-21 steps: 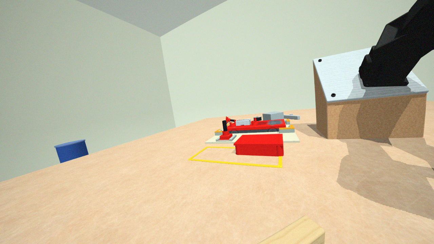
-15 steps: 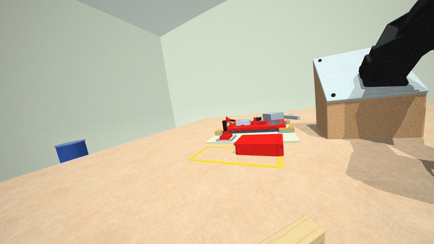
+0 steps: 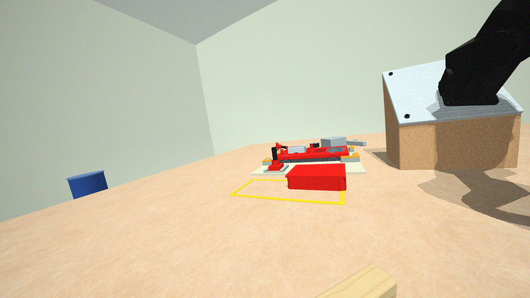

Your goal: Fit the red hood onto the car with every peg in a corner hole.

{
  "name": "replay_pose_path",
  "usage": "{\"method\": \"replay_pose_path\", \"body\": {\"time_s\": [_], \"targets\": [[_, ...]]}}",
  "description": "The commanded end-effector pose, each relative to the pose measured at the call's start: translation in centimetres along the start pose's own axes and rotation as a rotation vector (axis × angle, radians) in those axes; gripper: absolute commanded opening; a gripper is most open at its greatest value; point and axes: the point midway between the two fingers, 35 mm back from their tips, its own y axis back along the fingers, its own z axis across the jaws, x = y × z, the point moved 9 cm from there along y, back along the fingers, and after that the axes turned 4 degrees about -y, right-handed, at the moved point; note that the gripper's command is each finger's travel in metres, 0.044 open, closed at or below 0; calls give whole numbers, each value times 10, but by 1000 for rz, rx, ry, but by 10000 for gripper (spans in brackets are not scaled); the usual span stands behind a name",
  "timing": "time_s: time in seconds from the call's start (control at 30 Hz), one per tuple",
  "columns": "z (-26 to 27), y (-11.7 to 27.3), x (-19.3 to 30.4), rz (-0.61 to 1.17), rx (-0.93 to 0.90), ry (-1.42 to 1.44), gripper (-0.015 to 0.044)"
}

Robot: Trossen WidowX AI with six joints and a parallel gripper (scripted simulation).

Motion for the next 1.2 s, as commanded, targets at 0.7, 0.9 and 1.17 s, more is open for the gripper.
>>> {"method": "replay_pose_path", "body": {"time_s": [0.7, 0.9, 1.17], "targets": [[21, 219, -16, 237, 991, 89, 440], [50, 262, -13, 294, 1223, -3, 440], [85, 300, 7, 251, 1465, -300, 440]]}}
